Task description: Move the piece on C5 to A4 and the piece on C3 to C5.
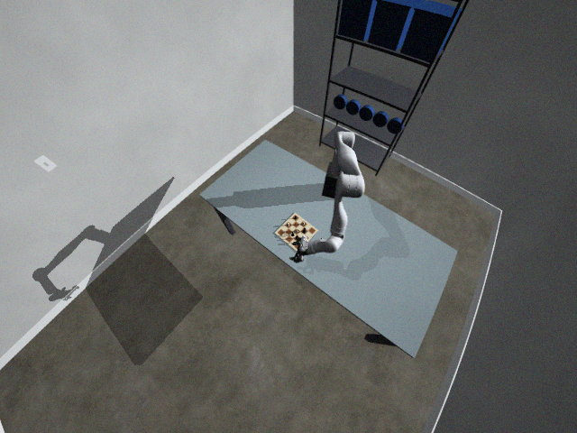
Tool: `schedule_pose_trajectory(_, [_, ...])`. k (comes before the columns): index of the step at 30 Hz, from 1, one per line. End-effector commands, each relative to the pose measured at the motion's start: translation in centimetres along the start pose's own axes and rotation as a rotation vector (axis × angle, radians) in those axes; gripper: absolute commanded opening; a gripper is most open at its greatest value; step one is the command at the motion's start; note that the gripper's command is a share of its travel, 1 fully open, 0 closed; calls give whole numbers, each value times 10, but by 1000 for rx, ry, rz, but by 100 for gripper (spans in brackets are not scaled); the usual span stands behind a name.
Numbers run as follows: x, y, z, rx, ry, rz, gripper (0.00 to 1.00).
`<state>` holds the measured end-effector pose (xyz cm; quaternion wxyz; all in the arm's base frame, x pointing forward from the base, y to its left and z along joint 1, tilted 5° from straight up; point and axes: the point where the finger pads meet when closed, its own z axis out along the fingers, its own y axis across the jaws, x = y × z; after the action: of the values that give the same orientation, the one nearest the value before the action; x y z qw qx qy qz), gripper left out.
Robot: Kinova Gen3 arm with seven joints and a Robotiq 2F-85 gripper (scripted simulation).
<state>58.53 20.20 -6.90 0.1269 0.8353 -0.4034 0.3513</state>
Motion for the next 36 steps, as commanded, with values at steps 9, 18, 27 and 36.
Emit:
schedule_pose_trajectory(9, [44,51,29,88,-155,-197,100])
schedule_pose_trajectory(18, [38,111,25,151,-325,-366,100])
schedule_pose_trajectory(27, [15,191,-6,210,-538,-515,100])
schedule_pose_trajectory(36, [0,234,-32,239,-653,-575,100])
